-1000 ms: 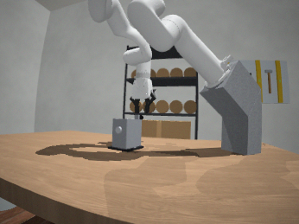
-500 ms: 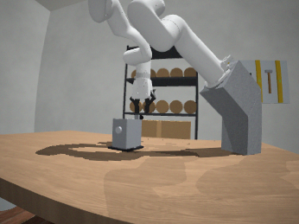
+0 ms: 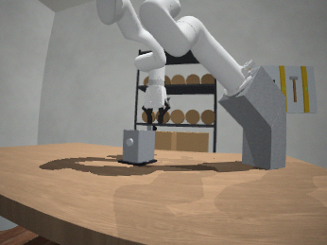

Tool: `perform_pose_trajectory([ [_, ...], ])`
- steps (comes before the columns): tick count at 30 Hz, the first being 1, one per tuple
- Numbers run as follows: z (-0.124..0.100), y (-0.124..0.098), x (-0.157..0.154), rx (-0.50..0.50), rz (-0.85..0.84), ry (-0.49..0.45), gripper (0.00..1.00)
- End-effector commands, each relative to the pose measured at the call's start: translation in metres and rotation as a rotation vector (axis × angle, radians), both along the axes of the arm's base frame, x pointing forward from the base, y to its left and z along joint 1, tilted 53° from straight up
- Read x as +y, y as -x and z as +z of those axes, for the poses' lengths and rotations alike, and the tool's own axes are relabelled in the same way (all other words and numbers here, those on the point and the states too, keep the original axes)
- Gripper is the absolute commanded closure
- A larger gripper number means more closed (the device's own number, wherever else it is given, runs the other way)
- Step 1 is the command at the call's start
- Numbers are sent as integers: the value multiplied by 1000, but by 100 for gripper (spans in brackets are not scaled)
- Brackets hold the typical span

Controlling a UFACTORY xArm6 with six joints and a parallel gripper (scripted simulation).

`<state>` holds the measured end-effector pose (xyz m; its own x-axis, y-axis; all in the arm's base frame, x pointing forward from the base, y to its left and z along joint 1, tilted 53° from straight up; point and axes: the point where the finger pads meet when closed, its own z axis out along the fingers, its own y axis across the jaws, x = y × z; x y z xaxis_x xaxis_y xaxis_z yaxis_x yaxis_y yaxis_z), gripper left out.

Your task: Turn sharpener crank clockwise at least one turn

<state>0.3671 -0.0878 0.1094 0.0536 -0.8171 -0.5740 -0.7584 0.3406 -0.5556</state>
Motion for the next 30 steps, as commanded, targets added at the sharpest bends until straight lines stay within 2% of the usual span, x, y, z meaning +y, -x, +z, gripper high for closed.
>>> perform_pose_trajectory([
  [1, 0, 0, -1, -1, -1, 1, 46],
  [30, -11, -13, 8, -1, -1, 1, 46],
])
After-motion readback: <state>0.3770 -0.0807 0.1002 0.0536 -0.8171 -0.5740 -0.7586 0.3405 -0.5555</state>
